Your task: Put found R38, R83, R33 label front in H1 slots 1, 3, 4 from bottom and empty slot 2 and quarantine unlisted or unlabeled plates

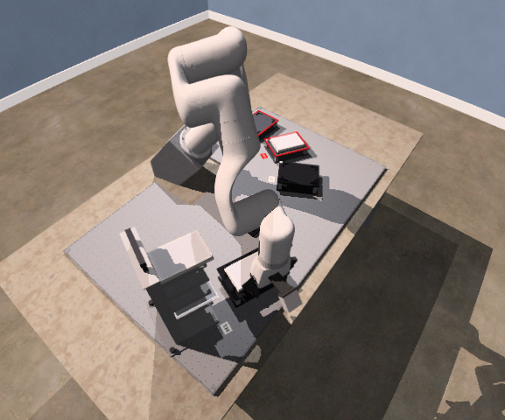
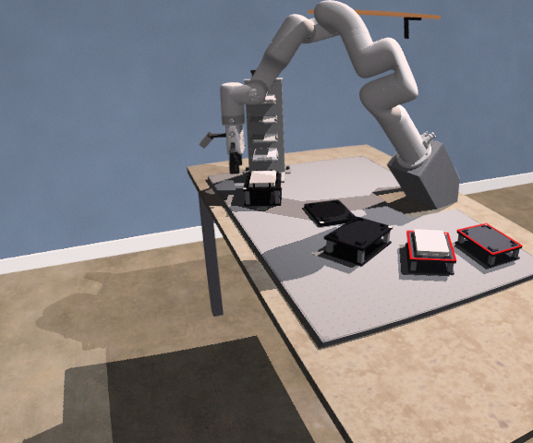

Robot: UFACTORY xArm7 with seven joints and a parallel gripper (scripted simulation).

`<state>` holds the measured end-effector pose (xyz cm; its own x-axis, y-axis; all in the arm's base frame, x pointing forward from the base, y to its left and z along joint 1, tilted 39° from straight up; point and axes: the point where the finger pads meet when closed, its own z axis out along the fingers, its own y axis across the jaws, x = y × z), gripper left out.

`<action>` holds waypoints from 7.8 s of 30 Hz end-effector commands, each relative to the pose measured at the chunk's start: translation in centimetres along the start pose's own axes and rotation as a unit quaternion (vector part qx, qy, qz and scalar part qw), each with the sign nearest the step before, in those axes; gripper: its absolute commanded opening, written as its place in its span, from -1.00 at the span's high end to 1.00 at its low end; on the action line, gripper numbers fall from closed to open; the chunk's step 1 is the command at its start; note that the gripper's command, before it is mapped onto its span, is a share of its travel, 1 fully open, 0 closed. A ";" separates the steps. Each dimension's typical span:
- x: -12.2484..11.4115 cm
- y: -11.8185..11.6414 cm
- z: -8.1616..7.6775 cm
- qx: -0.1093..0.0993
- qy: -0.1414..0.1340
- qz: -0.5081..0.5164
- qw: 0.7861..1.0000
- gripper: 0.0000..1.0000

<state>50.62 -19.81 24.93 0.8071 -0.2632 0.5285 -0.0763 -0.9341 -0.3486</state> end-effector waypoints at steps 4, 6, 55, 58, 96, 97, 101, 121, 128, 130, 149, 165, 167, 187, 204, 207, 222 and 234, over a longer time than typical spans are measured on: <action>0.1 0.1 -0.1 -0.001 0.002 0.000 1.000 -1.00; 0.1 0.1 -0.1 -0.001 0.002 0.000 1.000 -1.00; 0.1 0.1 -1.3 -0.001 0.002 0.000 1.000 -1.00; 0.1 0.1 -1.6 -0.001 0.002 0.000 1.000 -1.00; 0.1 0.0 -5.1 0.000 0.002 0.000 1.000 -1.00; 0.1 0.0 -5.1 0.000 0.002 0.000 1.000 -1.00; 0.1 0.1 -6.1 0.000 0.002 0.000 1.000 -1.00; 0.1 0.0 -12.1 0.000 0.002 0.000 1.000 -1.00; 0.1 0.0 -13.8 0.000 0.002 0.000 1.000 -1.00; 0.1 0.0 -14.5 0.000 0.002 0.000 1.000 -1.00; -5.2 1.3 -15.6 -0.001 0.002 -0.182 0.983 -1.00; -8.7 2.1 -15.6 -0.001 0.001 -0.405 0.915 -1.00; -8.7 2.1 -15.6 -0.001 0.001 -0.435 0.901 -1.00; -8.7 2.0 -15.6 -0.002 0.001 -0.682 0.732 -1.00; -8.7 2.1 -14.6 -0.002 0.001 -0.706 0.708 -1.00; -8.7 2.1 -14.1 -0.002 0.001 -0.706 0.708 -1.00; -8.7 2.1 -11.9 -0.002 0.001 -0.706 0.708 -1.00; -8.7 2.1 -10.3 -0.002 0.001 -0.706 0.708 -1.00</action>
<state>37.20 -21.90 27.74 0.0776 0.9337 0.3496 0.8070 -0.2647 0.5278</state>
